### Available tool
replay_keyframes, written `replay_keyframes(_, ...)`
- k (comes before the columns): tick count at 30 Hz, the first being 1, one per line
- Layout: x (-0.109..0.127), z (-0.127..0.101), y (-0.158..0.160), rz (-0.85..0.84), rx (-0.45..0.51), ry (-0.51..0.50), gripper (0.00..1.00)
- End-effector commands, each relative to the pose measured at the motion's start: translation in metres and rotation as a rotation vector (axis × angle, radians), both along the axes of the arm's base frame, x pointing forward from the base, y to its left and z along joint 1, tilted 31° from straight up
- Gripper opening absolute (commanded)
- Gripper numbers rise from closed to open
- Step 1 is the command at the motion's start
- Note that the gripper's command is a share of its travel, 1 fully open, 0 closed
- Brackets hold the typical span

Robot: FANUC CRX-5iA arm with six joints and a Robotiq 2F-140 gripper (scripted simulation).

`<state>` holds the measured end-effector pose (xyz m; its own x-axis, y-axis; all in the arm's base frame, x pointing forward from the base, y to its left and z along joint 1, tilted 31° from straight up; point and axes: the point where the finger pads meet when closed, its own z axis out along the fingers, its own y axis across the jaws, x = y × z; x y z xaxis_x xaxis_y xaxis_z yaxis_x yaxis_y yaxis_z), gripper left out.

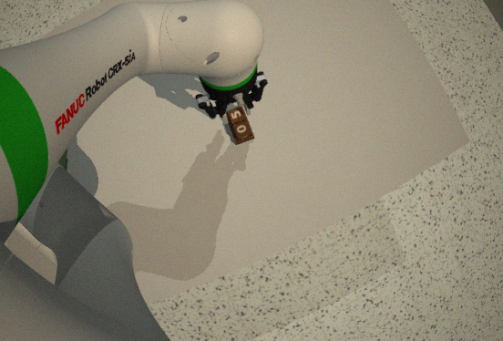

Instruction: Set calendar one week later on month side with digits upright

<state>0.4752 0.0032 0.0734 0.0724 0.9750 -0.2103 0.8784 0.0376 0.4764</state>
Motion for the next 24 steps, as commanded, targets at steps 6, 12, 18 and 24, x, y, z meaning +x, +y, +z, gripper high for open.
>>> replay_keyframes(6, 0.000, 0.000, 0.000, 0.000, 0.000, 0.000, 0.29)
replay_keyframes(12, 0.000, 0.000, 0.000, 0.000, 0.000, 0.000, 0.29)
replay_keyframes(18, 0.003, -0.005, -0.001, 0.000, 0.000, 0.000, 0.29)
replay_keyframes(24, 0.008, -0.015, -0.004, 0.000, 0.000, 0.000, 0.29)
